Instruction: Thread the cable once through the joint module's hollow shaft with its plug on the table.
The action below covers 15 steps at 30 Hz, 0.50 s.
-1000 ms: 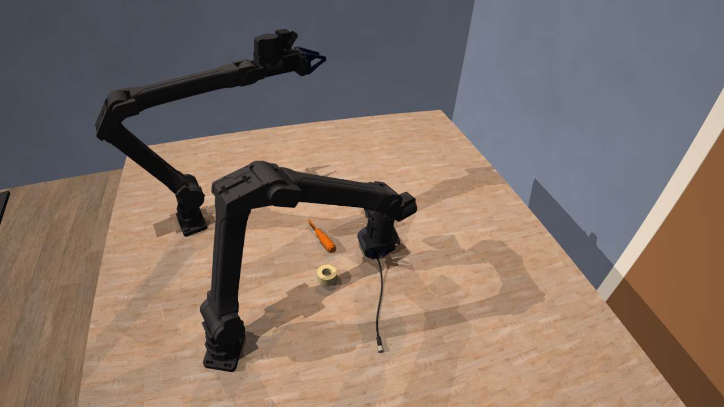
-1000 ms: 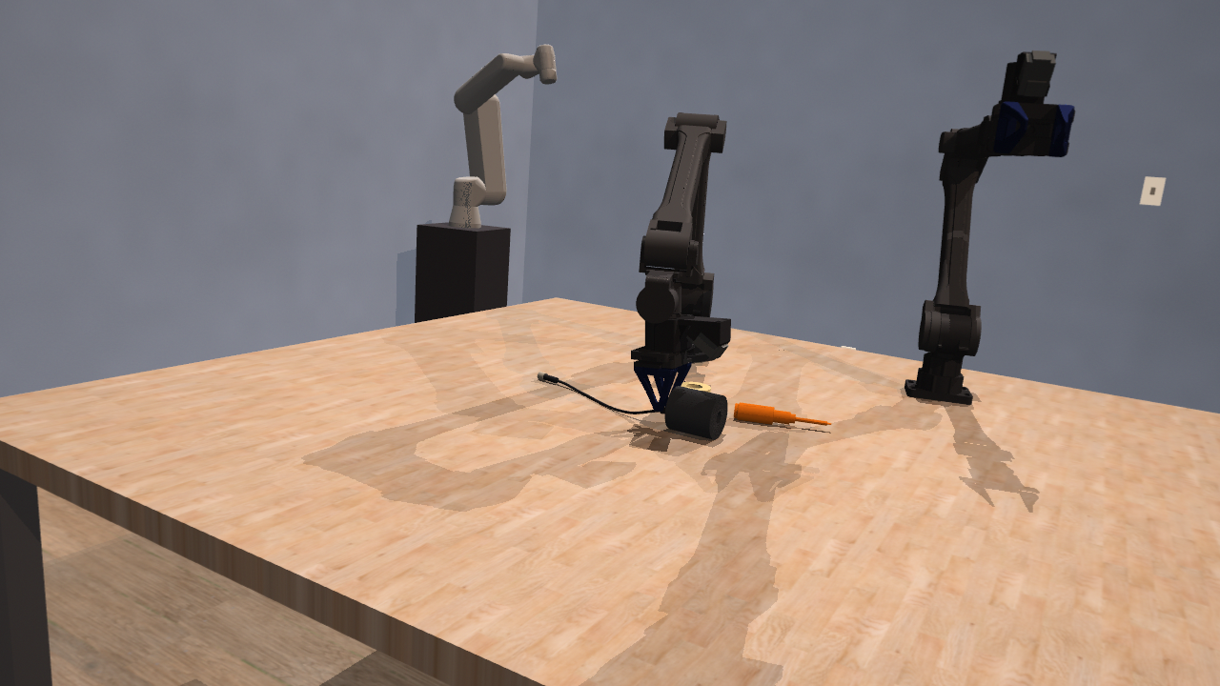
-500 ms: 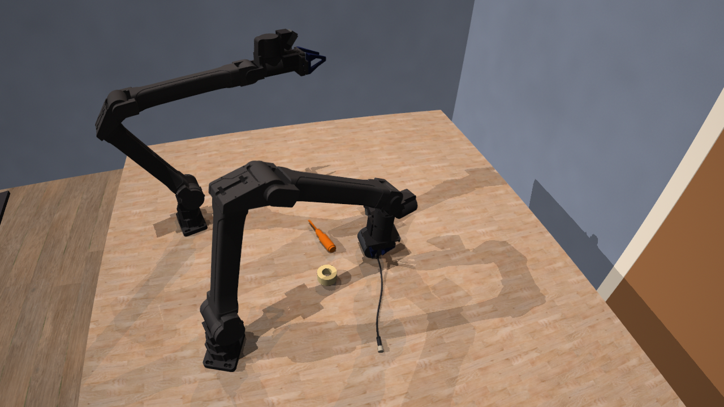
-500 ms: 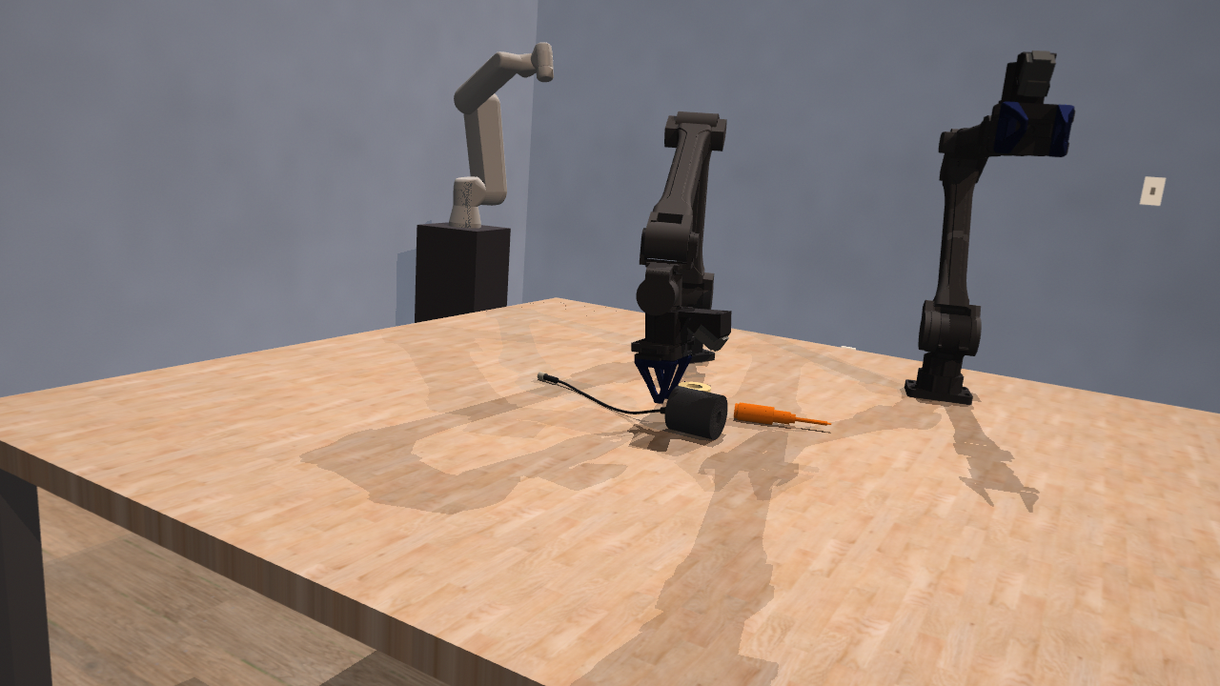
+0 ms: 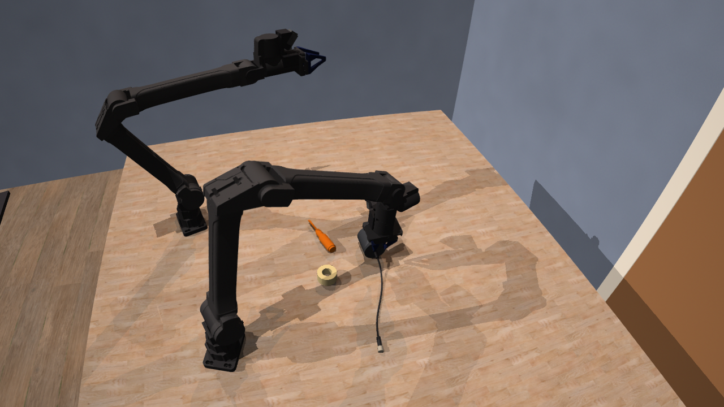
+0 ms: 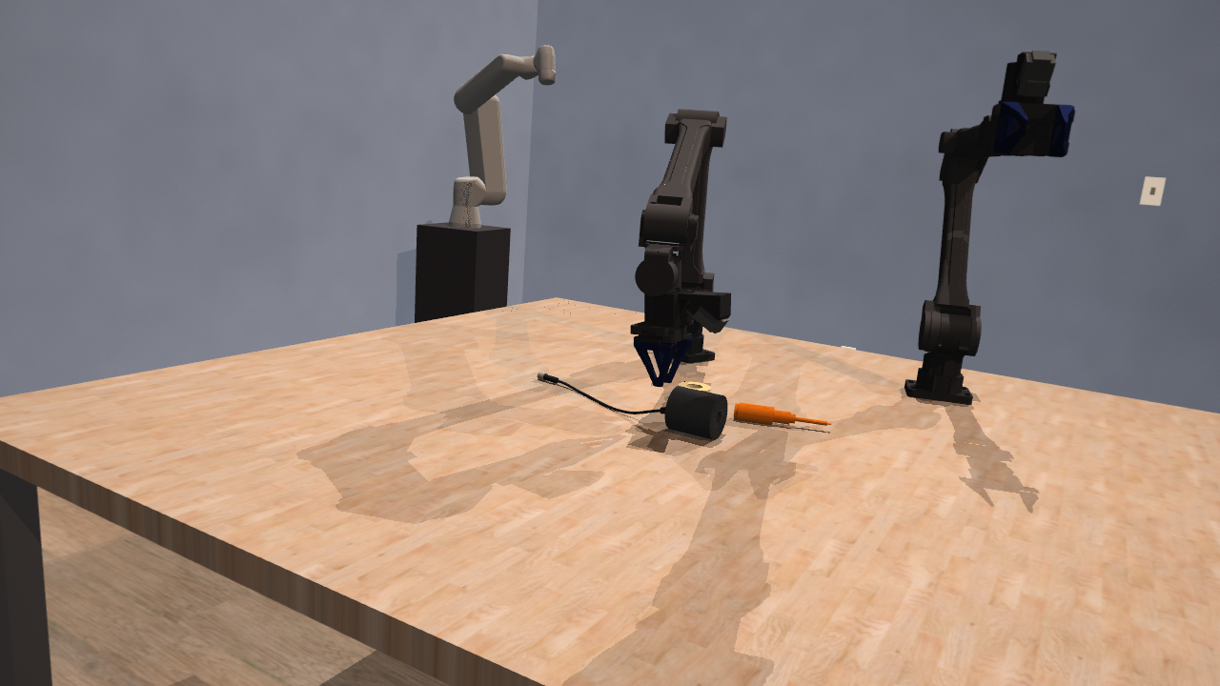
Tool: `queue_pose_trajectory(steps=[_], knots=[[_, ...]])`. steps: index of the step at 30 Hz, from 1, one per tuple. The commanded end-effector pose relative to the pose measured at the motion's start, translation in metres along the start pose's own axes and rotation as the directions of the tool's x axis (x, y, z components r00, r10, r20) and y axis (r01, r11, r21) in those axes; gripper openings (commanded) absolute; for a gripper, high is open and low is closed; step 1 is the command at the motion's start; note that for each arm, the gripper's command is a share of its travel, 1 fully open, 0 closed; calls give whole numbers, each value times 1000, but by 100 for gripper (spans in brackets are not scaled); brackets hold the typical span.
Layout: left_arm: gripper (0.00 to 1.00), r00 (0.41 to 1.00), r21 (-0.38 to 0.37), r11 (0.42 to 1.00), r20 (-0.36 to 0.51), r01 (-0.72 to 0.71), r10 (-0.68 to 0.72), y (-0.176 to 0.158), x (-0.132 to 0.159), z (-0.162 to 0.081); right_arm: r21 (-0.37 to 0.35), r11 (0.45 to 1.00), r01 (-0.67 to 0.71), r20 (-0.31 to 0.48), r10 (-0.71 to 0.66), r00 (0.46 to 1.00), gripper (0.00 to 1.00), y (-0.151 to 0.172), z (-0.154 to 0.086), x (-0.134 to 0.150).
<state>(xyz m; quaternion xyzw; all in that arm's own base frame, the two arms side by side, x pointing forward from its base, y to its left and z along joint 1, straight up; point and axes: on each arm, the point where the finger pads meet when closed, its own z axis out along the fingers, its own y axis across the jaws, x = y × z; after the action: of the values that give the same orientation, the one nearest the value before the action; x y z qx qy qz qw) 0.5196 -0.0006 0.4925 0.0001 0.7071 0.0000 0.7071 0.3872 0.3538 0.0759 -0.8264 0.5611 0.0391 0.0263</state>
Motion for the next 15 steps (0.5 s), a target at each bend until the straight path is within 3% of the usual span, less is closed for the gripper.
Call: queue_pose_trajectory(steps=[1, 15], knots=[[46, 999, 0, 1000, 42, -5, 5, 0, -21, -2, -28, 999, 20, -7, -20, 1000, 32, 5, 12, -1], [46, 999, 0, 1000, 42, -5, 5, 0, -21, -2, -21, 999, 28, -3, -28, 1000, 32, 5, 12, -5]])
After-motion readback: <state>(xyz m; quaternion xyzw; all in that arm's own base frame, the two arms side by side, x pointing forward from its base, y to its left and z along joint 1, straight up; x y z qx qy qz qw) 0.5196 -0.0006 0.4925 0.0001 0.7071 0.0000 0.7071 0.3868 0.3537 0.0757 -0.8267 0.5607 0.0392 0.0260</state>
